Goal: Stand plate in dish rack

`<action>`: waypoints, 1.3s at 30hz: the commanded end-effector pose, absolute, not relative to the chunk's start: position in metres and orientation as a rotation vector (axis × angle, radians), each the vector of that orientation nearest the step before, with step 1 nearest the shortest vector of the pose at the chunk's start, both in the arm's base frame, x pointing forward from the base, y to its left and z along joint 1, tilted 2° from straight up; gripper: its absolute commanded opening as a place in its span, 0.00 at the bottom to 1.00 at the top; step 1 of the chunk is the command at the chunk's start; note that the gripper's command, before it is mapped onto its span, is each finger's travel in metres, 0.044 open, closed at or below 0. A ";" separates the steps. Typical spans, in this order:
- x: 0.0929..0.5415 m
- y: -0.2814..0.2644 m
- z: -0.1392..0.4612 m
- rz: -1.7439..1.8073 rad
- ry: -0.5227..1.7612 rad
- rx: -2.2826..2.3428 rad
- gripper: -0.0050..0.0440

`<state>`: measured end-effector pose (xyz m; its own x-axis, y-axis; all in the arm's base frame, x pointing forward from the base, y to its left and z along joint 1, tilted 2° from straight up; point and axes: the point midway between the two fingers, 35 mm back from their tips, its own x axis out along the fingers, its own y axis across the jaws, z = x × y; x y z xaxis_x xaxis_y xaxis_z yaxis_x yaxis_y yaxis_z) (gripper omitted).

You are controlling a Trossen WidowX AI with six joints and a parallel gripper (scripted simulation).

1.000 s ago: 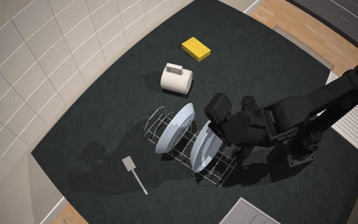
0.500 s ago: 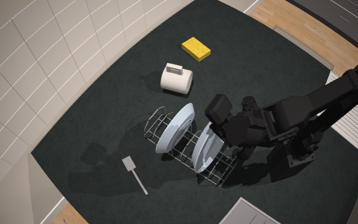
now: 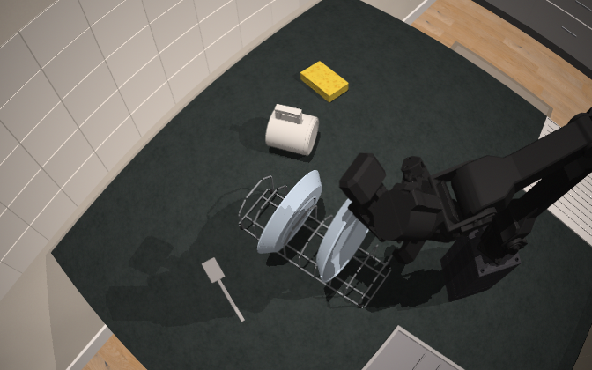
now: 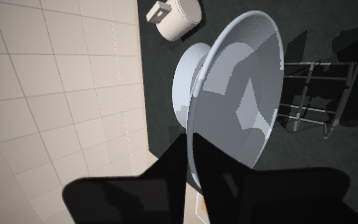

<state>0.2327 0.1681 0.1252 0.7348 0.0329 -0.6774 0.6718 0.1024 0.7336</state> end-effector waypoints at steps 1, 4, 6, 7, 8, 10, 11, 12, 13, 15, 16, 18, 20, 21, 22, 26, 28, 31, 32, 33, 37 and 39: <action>0.237 0.171 0.141 -0.500 0.602 1.439 0.10; 0.237 0.171 0.143 -0.500 0.600 1.439 0.10; 0.236 0.171 0.145 -0.501 0.599 1.439 0.10; 0.236 0.171 0.146 -0.501 0.598 1.439 0.10; 0.236 0.171 0.146 -0.501 0.598 1.439 0.10; 0.236 0.171 0.147 -0.501 0.597 1.439 0.10; 0.236 0.171 0.148 -0.501 0.597 1.439 0.10; 0.236 0.171 0.149 -0.501 0.596 1.439 0.10; 0.236 0.171 0.149 -0.501 0.596 1.439 0.10; 0.236 0.171 0.149 -0.501 0.596 1.439 0.10; 0.236 0.171 0.149 -0.501 0.596 1.439 0.10; 0.236 0.171 0.149 -0.501 0.596 1.439 0.10; 0.236 0.171 0.149 -0.501 0.596 1.439 0.10; 0.236 0.171 0.149 -0.501 0.596 1.439 0.10; 0.236 0.171 0.149 -0.501 0.596 1.439 0.10; 0.236 0.171 0.149 -0.501 0.596 1.439 0.10; 0.236 0.171 0.149 -0.501 0.596 1.439 0.10; 0.236 0.171 0.149 -0.501 0.596 1.439 0.10; 0.236 0.171 0.149 -0.501 0.596 1.439 0.10; 0.236 0.171 0.149 -0.501 0.596 1.439 0.10; 0.236 0.171 0.149 -0.501 0.596 1.439 0.10; 0.236 0.171 0.149 -0.501 0.596 1.439 0.10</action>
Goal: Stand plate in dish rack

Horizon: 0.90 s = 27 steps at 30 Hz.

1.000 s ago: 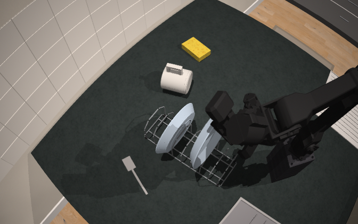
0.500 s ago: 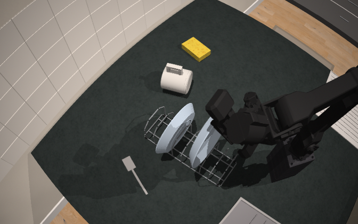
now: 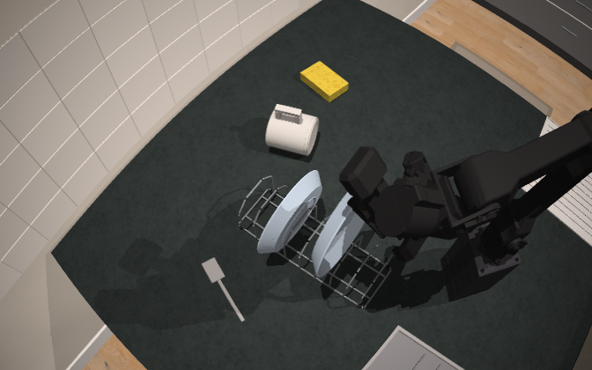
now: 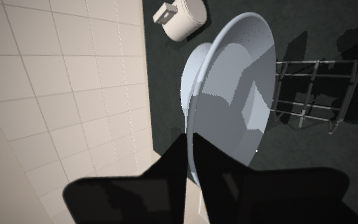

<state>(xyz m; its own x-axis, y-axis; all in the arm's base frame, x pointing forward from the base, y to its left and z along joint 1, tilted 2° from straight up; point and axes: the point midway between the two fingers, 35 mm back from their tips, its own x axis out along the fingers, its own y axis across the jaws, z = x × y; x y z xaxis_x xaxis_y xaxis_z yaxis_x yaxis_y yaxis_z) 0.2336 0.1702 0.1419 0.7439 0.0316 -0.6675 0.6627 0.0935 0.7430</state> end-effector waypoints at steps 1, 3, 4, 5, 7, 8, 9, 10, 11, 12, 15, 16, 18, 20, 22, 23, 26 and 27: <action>0.236 0.171 0.149 -0.501 0.596 1.439 0.10; 0.236 0.171 0.149 -0.501 0.596 1.439 0.10; 0.236 0.171 0.149 -0.501 0.596 1.439 0.10; 0.236 0.171 0.149 -0.501 0.596 1.439 0.10; 0.236 0.171 0.149 -0.501 0.596 1.439 0.10; 0.236 0.171 0.149 -0.501 0.596 1.439 0.10; 0.236 0.171 0.149 -0.501 0.596 1.439 0.10; 0.236 0.171 0.149 -0.501 0.596 1.439 0.10; 0.236 0.171 0.149 -0.501 0.596 1.439 0.10; 0.236 0.171 0.149 -0.501 0.596 1.439 0.10; 0.236 0.171 0.149 -0.501 0.596 1.439 0.10; 0.236 0.171 0.149 -0.501 0.596 1.439 0.10; 0.236 0.171 0.149 -0.501 0.596 1.439 0.10; 0.236 0.171 0.149 -0.501 0.596 1.439 0.10; 0.236 0.171 0.149 -0.501 0.596 1.439 0.10; 0.236 0.171 0.149 -0.501 0.596 1.439 0.10; 0.235 0.171 0.148 -0.500 0.597 1.439 0.10; 0.235 0.171 0.148 -0.500 0.597 1.439 0.10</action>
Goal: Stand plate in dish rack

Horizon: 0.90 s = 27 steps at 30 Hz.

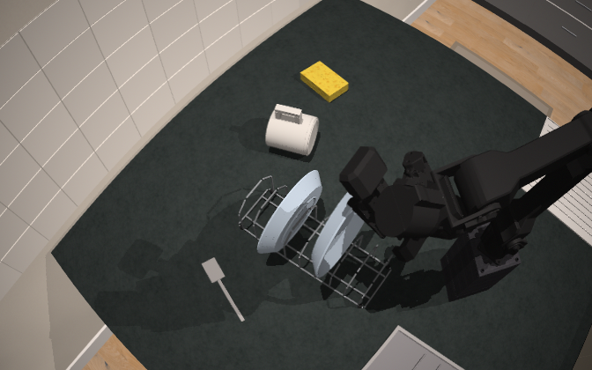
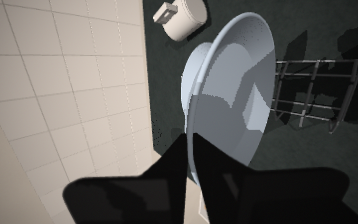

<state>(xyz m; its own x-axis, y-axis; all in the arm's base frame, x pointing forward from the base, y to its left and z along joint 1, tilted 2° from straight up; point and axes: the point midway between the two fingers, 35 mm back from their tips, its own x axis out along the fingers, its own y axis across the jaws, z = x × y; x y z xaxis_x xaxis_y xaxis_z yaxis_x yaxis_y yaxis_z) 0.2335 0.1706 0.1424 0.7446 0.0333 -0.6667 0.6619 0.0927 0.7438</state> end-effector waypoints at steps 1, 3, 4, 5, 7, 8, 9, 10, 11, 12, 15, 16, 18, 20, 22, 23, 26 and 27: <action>0.235 0.171 0.147 -0.500 0.598 1.439 0.10; 0.234 0.170 0.147 -0.499 0.598 1.439 0.10; 0.234 0.170 0.146 -0.499 0.598 1.439 0.10; 0.234 0.170 0.146 -0.498 0.599 1.439 0.10; 0.233 0.170 0.145 -0.497 0.599 1.440 0.10; 0.233 0.170 0.145 -0.497 0.599 1.440 0.10; 0.233 0.169 0.145 -0.497 0.599 1.440 0.10; 0.233 0.169 0.145 -0.497 0.599 1.440 0.10; 0.233 0.169 0.145 -0.497 0.599 1.440 0.10; 0.233 0.169 0.144 -0.497 0.599 1.440 0.10; 0.232 0.169 0.143 -0.497 0.600 1.440 0.10; 0.232 0.169 0.142 -0.496 0.600 1.440 0.10; 0.232 0.169 0.141 -0.496 0.600 1.440 0.10; 0.232 0.169 0.140 -0.496 0.600 1.440 0.10; 0.232 0.169 0.140 -0.496 0.600 1.440 0.10; 0.232 0.169 0.139 -0.496 0.600 1.440 0.10; 0.232 0.169 0.138 -0.496 0.600 1.440 0.10; 0.232 0.169 0.138 -0.496 0.600 1.440 0.10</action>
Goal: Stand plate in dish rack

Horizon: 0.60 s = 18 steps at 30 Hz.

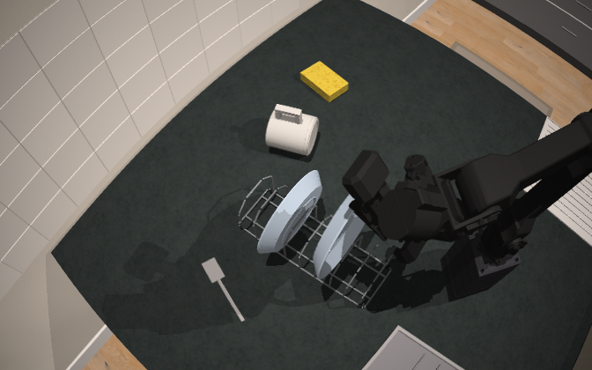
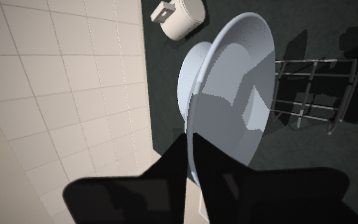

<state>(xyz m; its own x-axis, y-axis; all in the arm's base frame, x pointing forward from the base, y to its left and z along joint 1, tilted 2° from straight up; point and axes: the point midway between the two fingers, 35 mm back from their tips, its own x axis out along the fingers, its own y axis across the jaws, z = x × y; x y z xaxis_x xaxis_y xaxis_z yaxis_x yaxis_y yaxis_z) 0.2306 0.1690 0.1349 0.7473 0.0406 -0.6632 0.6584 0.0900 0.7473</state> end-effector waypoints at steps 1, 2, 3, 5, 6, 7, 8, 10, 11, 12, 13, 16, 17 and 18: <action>0.232 0.169 0.138 -0.496 0.600 1.440 0.10; 0.232 0.169 0.137 -0.496 0.600 1.440 0.10; 0.232 0.169 0.137 -0.496 0.600 1.440 0.10; 0.232 0.169 0.136 -0.496 0.600 1.440 0.10; 0.232 0.169 0.135 -0.496 0.600 1.440 0.10; 0.232 0.169 0.135 -0.496 0.600 1.440 0.10; 0.232 0.168 0.134 -0.495 0.600 1.440 0.10; 0.232 0.168 0.133 -0.495 0.600 1.440 0.10; 0.232 0.168 0.133 -0.495 0.600 1.440 0.10; 0.232 0.168 0.133 -0.495 0.600 1.440 0.10; 0.232 0.168 0.132 -0.495 0.600 1.440 0.10; 0.232 0.168 0.131 -0.495 0.601 1.440 0.10; 0.232 0.168 0.131 -0.495 0.601 1.440 0.10; 0.232 0.168 0.131 -0.495 0.601 1.440 0.10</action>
